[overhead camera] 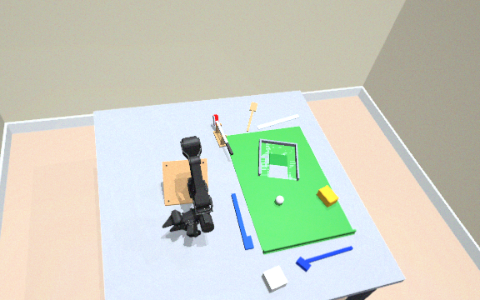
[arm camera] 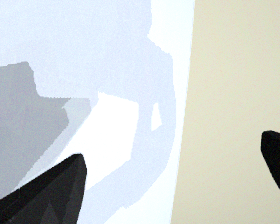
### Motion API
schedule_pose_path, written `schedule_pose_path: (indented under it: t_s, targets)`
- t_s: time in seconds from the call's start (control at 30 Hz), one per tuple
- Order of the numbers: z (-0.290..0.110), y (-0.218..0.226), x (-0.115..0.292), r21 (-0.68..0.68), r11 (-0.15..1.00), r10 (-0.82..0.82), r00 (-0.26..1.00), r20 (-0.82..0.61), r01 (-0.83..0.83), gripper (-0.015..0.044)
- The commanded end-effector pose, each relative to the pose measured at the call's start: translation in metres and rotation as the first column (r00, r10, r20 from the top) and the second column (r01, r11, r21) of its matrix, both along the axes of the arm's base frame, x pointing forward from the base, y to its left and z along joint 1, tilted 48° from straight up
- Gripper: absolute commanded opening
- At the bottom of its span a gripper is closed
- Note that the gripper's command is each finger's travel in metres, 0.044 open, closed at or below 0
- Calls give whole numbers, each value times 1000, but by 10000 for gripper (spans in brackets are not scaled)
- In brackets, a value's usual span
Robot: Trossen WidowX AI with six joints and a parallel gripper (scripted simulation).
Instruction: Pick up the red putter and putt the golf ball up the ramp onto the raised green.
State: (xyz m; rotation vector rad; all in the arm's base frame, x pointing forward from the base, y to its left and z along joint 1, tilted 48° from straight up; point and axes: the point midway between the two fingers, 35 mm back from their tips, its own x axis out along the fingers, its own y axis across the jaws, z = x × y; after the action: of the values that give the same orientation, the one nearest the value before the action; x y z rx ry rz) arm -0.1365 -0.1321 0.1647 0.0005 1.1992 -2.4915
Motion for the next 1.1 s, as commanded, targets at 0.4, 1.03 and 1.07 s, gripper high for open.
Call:
schedule_pose_path:
  t_s: [0.4, 1.03, 1.07]
  targets:
    - [31, -53, 43, -117, 962, 260, 959, 108, -248, 440]
    - [60, -115, 230, -39, 530, 835, 514, 196, -847, 440]
    - [56, -114, 244, 5, 484, 856, 475, 205, -875, 440]
